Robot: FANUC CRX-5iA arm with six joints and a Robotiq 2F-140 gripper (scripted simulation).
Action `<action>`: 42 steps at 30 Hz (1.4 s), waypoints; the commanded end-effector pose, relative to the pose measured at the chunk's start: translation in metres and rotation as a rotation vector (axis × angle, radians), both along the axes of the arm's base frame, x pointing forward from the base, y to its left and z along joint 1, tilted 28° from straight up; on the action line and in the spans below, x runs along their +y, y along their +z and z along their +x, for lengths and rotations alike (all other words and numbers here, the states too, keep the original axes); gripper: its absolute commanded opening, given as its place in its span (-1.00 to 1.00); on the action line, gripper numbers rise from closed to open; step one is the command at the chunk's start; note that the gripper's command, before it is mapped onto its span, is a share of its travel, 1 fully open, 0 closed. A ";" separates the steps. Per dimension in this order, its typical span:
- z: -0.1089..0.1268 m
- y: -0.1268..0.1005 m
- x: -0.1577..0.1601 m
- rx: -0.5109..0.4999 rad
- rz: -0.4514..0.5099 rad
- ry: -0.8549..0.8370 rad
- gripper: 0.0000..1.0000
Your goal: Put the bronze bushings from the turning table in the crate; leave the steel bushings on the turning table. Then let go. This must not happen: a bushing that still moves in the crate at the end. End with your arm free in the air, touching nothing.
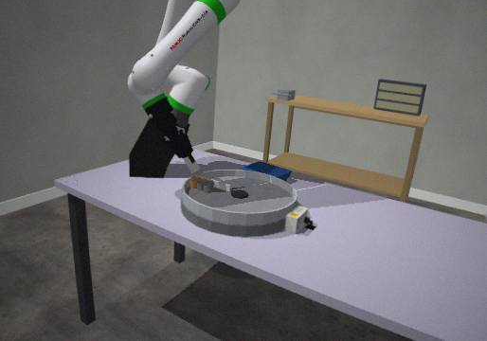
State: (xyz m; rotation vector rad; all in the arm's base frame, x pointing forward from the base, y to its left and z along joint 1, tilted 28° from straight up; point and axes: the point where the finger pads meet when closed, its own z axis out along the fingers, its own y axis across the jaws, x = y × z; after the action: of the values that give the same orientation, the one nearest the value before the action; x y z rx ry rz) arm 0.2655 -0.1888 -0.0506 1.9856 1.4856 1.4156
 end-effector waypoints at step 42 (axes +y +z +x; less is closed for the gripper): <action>0.003 0.000 -0.017 0.221 1.021 -0.659 -0.87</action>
State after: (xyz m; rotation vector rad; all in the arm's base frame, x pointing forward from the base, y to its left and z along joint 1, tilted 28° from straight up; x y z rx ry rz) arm 0.2683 -0.2060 -0.0504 2.8484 -0.0403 1.8033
